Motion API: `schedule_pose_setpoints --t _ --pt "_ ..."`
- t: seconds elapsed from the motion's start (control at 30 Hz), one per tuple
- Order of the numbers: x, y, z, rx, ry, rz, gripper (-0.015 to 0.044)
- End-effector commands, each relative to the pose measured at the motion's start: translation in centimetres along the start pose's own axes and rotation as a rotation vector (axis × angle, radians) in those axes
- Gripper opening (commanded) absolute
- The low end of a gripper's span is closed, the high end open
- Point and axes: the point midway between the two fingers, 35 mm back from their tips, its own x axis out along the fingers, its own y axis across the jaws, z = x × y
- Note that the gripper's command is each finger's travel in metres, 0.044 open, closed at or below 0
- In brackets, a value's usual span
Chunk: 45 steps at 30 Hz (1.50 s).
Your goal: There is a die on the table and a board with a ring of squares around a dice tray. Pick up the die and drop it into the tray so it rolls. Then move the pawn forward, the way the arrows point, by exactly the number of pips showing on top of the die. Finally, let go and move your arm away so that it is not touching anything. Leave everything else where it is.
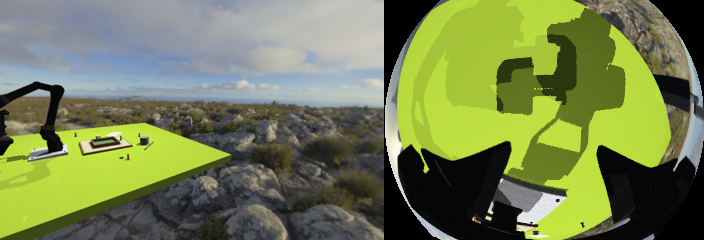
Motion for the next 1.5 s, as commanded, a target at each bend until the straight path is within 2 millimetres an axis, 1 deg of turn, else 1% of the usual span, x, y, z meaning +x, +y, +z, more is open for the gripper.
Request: schedule_pose_setpoints --t 0.0,0.07,0.13,0.3,0.43,0.57,0.7,0.87,1.0,1.1,1.2,1.3,1.4,1.47 --pt "0.0 0.1 0.0 -0.004 -0.001 0.0 0.0374" --pt "-0.1 0.7 0.4 -0.033 -0.01 0.002 0.0321" --pt "-0.3 1.9 1.1 -0.091 -0.027 0.006 0.0275" --pt "-0.9 7.1 2.9 -0.291 -0.056 0.041 0.0275" --pt "-1.8 11.8 3.4 -0.456 -0.079 0.077 0.0275" --pt "-2.8 16.7 2.8 -0.622 -0.099 0.112 0.0275" --pt "-3.8 21.4 1.2 -0.788 -0.113 0.148 0.0275" --pt "-5.1 26.7 -2.3 -0.997 -0.12 0.192 0.0275" --pt "-6.0 30.2 -6.1 -1.167 -0.125 0.22 0.0275" --pt "-6.7 32.4 -9.3 -1.3 -0.134 0.233 0.0275" --pt "-7.2 34.1 -12.9 -1.434 -0.143 0.244 0.0275" --pt "-7.8 35.3 -16.8 -1.568 -0.153 0.254 0.0275" --pt "-8.1 35.8 -20.9 -1.691 -0.151 0.26 0.0275" --pt "-8.3 35.8 -23.7 -1.774 -0.15 0.262 0.0275"
